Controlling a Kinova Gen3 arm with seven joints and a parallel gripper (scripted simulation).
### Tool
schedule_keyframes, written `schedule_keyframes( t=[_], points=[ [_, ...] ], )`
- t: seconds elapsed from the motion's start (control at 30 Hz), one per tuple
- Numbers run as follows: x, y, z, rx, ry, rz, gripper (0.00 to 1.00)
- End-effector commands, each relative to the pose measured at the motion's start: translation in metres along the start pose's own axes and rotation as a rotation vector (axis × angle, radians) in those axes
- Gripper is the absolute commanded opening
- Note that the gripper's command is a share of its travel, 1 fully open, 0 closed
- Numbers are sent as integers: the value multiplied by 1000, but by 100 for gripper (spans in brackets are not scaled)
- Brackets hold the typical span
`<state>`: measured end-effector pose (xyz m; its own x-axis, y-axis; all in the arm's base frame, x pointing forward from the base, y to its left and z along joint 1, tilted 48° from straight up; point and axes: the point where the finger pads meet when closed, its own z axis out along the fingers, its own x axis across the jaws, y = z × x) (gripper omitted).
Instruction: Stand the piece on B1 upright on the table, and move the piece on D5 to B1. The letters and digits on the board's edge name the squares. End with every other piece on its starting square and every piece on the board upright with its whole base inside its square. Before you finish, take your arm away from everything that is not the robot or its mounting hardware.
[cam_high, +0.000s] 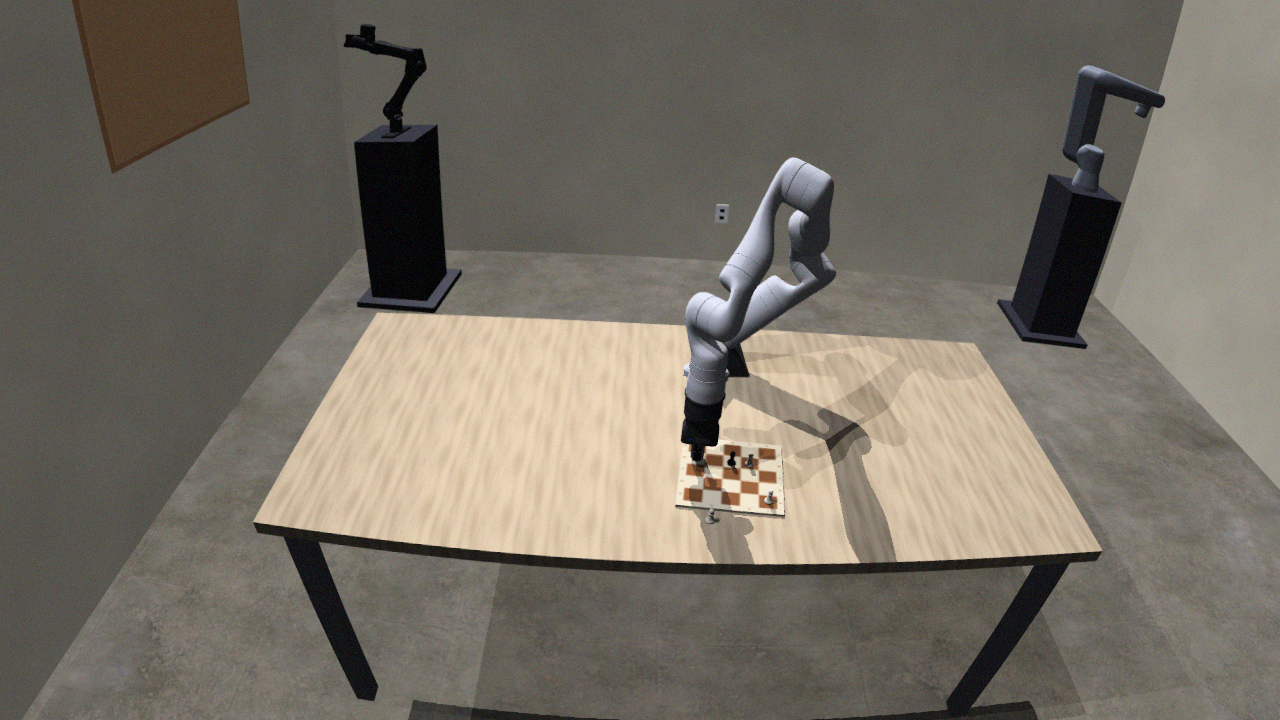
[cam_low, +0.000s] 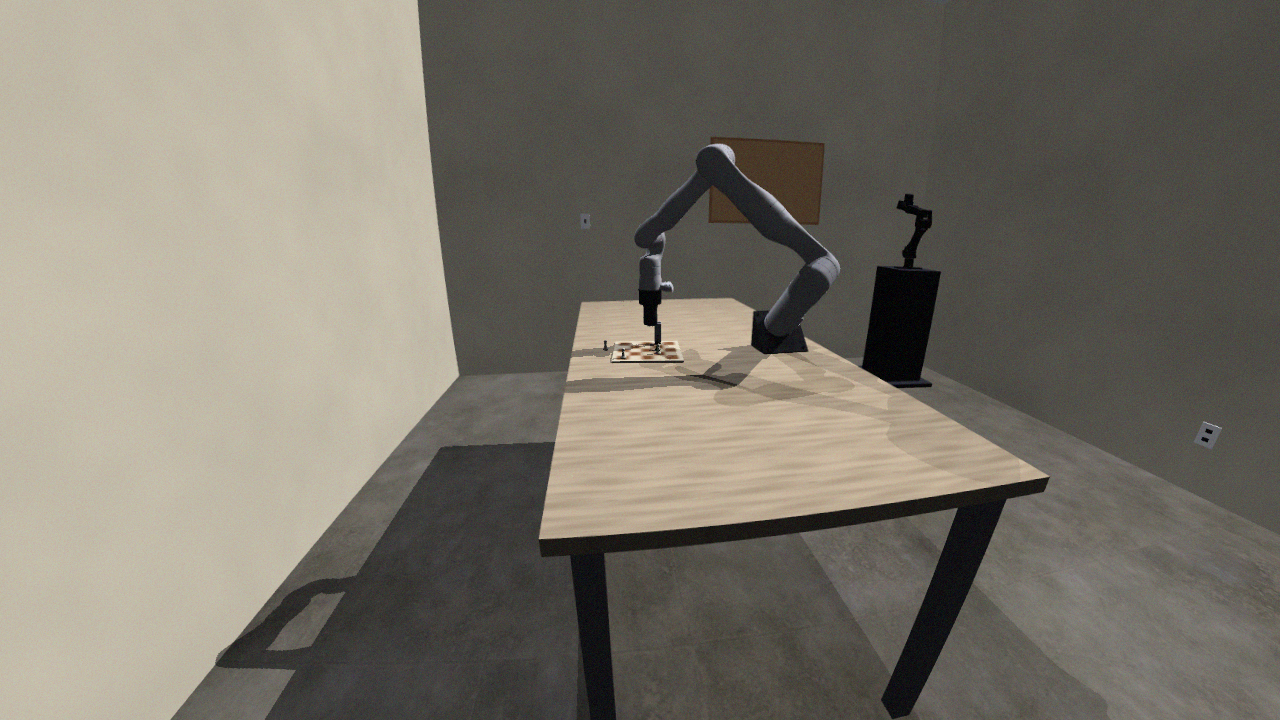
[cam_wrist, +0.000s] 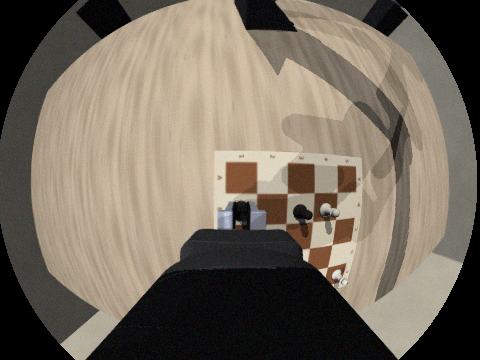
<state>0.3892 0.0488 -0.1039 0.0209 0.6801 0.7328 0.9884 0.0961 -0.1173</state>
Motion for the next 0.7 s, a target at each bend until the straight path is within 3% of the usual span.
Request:
schedule_keyframes(
  t=[0.0, 0.03, 0.1, 0.13, 0.2, 0.23, 0.3, 0.33, 0.67],
  points=[
    [0, 1, -1, -2, -1, 0, 15],
    [0, 1, -1, -2, -1, 0, 29],
    [0, 1, -1, -2, -1, 0, 29],
    [0, 1, -1, -2, -1, 0, 44],
    [0, 1, -1, -2, -1, 0, 44],
    [0, 1, -1, -2, -1, 0, 58],
    [0, 1, -1, -2, -1, 0, 58],
    [0, 1, -1, -2, -1, 0, 73],
    [0, 1, -1, -2, -1, 0, 73]
  ],
)
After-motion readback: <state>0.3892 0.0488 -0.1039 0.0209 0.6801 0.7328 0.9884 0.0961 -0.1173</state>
